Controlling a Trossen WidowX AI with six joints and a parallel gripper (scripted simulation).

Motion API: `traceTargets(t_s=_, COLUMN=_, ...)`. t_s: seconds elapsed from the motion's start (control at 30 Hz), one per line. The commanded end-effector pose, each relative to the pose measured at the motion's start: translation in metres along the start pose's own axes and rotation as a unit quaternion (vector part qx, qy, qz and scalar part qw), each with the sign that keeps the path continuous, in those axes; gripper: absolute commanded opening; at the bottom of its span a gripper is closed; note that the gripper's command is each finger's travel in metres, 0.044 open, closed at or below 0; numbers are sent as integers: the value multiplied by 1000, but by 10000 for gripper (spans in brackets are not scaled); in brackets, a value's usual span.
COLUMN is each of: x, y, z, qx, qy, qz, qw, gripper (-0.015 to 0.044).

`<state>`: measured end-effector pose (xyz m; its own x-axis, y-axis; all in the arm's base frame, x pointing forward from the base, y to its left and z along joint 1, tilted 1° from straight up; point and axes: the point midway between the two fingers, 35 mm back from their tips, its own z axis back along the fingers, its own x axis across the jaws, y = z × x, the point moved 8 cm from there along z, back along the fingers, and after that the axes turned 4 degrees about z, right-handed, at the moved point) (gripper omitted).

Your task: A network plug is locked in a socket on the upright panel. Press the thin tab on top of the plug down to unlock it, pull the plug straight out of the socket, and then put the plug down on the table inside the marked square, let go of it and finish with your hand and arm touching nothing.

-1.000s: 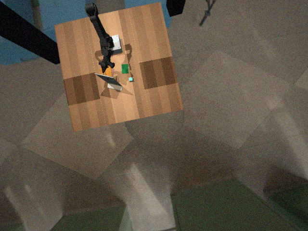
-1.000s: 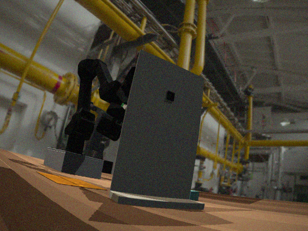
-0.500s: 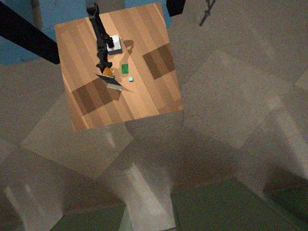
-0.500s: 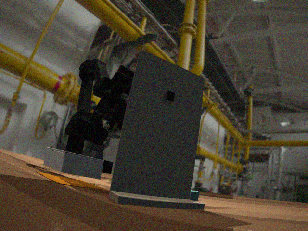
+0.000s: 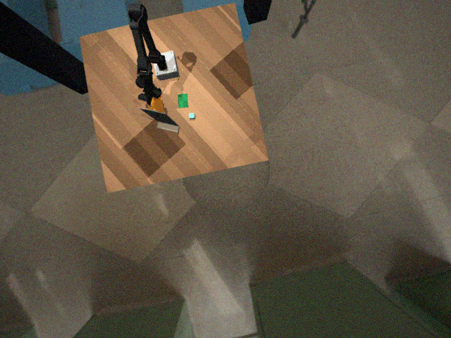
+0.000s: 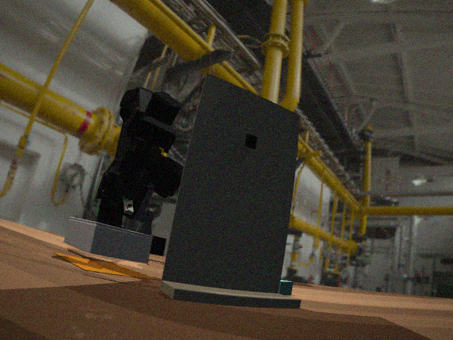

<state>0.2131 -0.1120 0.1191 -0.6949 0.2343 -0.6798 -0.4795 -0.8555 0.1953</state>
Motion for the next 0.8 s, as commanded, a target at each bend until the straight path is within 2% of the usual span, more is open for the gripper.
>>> traceTargets(t_s=0.0, x=6, y=6, z=0, qx=-16, qy=-22, qz=-16, qw=999, gripper=0)
traceTargets(t_s=0.3, x=21, y=20, z=0, qx=-49, qy=-72, qz=-52, qw=995, gripper=0)
traceTargets(t_s=0.77, x=28, y=18, z=-10, qx=-49, qy=-73, qz=-53, qw=995, gripper=0)
